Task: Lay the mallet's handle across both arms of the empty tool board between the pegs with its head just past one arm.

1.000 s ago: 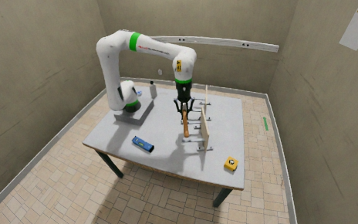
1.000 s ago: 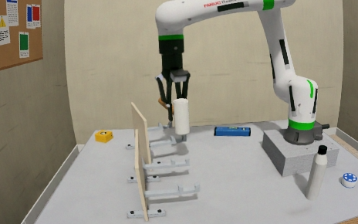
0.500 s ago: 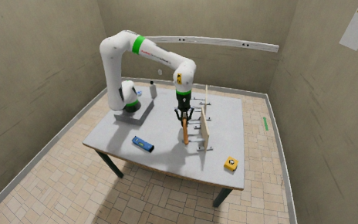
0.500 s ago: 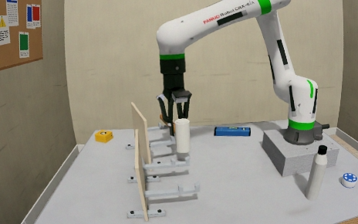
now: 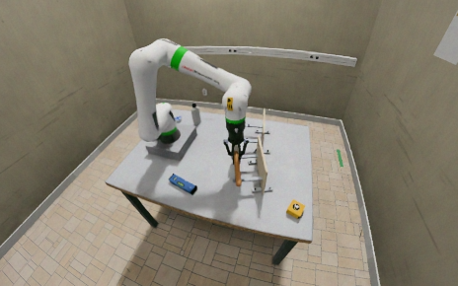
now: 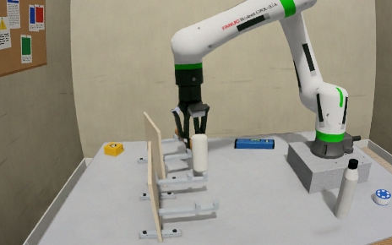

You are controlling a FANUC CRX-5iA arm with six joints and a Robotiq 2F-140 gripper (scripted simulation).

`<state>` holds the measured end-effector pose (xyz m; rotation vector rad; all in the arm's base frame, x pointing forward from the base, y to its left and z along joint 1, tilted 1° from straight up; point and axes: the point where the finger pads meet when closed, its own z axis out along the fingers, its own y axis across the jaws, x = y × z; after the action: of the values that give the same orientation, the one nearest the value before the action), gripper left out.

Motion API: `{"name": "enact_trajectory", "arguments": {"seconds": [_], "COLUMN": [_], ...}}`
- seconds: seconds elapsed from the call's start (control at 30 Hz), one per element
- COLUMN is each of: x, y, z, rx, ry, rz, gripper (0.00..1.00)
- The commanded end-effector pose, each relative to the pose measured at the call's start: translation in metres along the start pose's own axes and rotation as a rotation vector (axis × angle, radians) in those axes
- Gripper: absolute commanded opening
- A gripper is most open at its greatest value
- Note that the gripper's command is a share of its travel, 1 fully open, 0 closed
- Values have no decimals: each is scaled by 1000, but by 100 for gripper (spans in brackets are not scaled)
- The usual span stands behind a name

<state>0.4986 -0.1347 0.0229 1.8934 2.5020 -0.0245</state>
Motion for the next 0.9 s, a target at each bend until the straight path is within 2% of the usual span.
{"name": "enact_trajectory", "arguments": {"seconds": [0.0, 0.27, 0.3, 0.87], "x": [0, 0, 0, 0], "y": [1, 1, 1, 1], "z": [-1, -1, -1, -1], "rx": [-2, -2, -2, -2], "ry": [-1, -1, -1, -1], "rz": [0, 0, 0, 0], "gripper": [10, 10, 100, 100]}}
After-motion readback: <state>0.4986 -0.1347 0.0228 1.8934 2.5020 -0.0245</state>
